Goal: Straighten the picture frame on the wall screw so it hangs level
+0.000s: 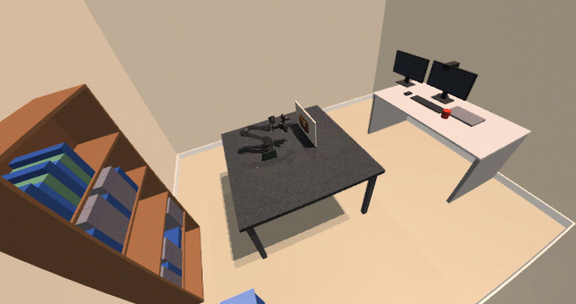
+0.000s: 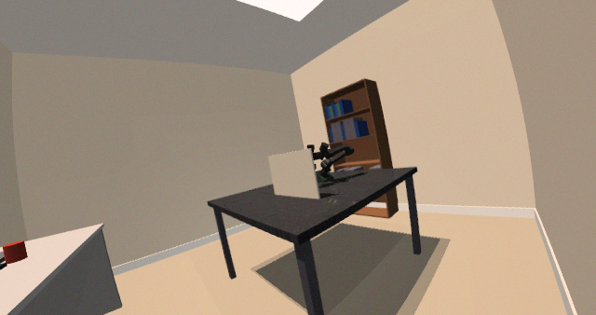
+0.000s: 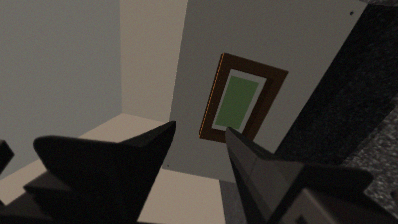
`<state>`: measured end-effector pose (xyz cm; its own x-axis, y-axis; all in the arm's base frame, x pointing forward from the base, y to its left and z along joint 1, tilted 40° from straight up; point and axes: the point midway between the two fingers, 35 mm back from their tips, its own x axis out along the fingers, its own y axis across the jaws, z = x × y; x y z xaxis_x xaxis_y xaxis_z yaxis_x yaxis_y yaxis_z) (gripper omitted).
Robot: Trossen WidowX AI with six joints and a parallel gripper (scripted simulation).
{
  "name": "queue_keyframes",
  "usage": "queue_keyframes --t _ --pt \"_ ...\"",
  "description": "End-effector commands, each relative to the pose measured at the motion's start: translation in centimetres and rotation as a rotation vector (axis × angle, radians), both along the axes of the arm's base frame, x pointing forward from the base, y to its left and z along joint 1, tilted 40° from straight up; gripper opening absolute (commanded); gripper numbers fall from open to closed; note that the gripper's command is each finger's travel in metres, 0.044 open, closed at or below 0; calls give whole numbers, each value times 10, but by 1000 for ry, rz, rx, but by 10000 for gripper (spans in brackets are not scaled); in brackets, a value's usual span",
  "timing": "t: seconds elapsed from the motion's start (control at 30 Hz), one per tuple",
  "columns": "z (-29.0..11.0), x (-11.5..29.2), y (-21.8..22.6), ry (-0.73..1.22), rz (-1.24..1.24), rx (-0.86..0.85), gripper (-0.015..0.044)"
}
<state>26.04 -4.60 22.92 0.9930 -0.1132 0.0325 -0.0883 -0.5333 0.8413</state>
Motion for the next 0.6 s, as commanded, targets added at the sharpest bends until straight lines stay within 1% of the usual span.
queue_keyframes --t 0.0,0.2,0.57 --pt "10 -22 -2 -9 2 -6 260" --pt "11 -57 1 -1 1 -9 260" --pt "11 -58 1 -1 1 -9 260"
